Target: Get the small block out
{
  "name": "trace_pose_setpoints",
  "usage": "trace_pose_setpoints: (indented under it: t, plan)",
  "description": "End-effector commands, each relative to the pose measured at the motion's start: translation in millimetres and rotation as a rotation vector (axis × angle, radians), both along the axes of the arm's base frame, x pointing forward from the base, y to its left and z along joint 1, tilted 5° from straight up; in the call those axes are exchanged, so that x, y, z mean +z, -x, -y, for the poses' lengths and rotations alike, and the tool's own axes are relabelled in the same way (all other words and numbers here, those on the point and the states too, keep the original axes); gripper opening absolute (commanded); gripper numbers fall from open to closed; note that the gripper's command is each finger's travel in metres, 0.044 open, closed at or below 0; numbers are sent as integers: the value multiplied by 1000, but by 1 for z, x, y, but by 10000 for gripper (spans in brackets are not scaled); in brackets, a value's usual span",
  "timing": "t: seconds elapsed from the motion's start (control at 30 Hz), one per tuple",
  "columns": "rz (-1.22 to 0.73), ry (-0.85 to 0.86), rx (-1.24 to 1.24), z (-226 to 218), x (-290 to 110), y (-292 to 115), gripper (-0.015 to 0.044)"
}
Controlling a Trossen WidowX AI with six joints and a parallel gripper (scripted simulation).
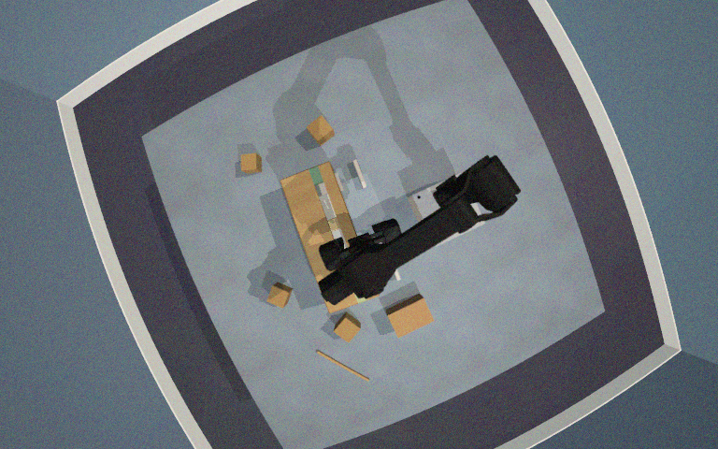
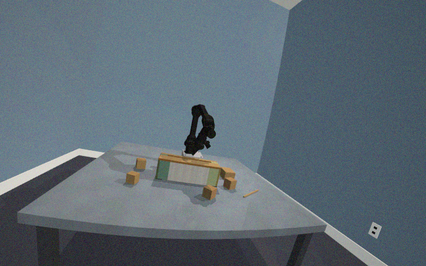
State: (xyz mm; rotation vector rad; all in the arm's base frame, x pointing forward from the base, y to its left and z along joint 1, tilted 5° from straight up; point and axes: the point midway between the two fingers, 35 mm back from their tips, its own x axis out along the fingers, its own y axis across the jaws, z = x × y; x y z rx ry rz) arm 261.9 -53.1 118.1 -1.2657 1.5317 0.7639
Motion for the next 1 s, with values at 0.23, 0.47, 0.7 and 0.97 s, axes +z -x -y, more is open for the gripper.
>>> trace_pose_setpoints:
  t: [0.23,0.47,0.7,0.97]
  plan:
    - [-6,6,-3,2,-18,-2,400]
    - [-6,6,-3,3,-29,-4,400]
    - [-6,6,-3,4,-41,-5,400]
    - [-6,6,-3,5,-54,-5,400]
